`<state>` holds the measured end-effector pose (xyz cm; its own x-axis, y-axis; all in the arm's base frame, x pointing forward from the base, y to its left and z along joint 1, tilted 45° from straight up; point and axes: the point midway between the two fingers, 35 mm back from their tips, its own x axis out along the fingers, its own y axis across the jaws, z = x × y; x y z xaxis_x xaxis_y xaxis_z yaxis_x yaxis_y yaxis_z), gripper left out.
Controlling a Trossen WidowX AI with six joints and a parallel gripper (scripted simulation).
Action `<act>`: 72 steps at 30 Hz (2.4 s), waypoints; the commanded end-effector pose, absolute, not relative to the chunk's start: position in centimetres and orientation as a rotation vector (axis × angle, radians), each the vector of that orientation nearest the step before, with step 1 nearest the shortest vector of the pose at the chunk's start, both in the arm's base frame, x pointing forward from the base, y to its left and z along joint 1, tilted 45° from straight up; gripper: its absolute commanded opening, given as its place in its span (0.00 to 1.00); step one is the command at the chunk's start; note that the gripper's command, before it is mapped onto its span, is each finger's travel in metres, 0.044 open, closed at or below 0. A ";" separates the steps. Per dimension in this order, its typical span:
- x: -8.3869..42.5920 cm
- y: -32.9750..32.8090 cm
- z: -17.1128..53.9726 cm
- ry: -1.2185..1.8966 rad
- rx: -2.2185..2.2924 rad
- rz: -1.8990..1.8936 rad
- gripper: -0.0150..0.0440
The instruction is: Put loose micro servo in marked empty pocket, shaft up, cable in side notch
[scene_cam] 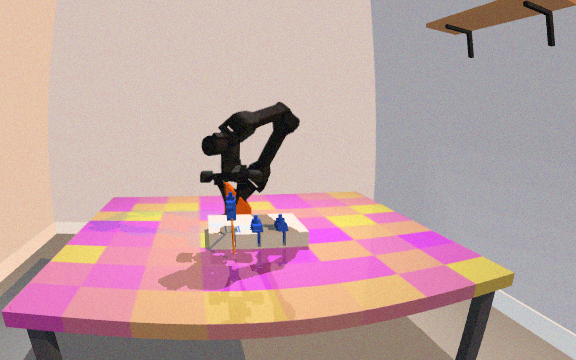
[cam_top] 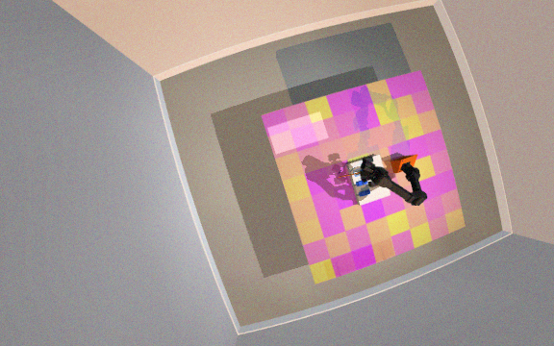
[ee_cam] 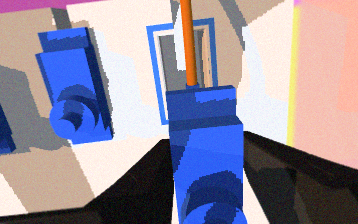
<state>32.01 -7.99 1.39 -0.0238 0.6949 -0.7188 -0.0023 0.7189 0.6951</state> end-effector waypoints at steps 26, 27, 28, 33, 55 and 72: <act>35.1 -6.5 0.2 1.487 0.573 0.630 0.25; 35.1 -6.5 0.2 1.487 0.573 0.630 0.25; 35.1 -6.5 0.2 1.487 0.573 0.630 0.25; 35.1 -6.5 0.2 1.487 0.573 0.630 0.25; 35.1 -5.4 -0.9 1.487 0.574 0.630 0.25; 35.1 -5.4 -0.9 1.487 0.574 0.630 0.25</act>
<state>35.03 -5.80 -0.67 -0.0131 0.6923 -0.7215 -0.0292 0.7210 0.6924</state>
